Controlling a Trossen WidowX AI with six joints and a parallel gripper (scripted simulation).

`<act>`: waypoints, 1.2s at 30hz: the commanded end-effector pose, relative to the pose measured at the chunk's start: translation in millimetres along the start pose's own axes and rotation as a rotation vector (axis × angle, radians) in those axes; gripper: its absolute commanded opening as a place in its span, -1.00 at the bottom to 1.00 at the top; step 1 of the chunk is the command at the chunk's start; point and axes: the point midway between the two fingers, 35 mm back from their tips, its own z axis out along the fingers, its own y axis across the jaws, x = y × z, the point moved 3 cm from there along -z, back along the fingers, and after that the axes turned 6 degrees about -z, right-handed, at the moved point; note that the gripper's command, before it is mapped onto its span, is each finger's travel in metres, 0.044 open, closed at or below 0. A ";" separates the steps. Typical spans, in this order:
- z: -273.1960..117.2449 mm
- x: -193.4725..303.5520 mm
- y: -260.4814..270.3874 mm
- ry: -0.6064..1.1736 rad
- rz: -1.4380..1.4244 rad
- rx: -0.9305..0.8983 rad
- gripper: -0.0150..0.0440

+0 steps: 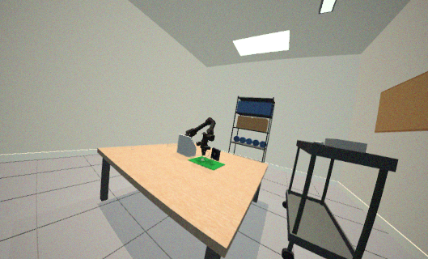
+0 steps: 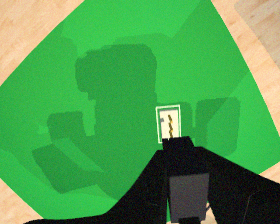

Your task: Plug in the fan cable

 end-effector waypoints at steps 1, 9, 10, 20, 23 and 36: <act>0.3 -3.5 -2.1 0.003 0.001 0.004 -0.49; 0.3 -4.7 -2.2 0.003 -0.002 0.004 -0.49; 0.3 -4.7 -2.2 0.003 -0.002 0.004 -0.49; 21.1 -5.3 -2.1 0.004 -0.004 0.004 -0.49; 22.5 -5.3 -2.2 0.004 -0.004 0.004 -0.49; 22.4 -4.3 -2.2 0.004 0.000 0.004 -0.49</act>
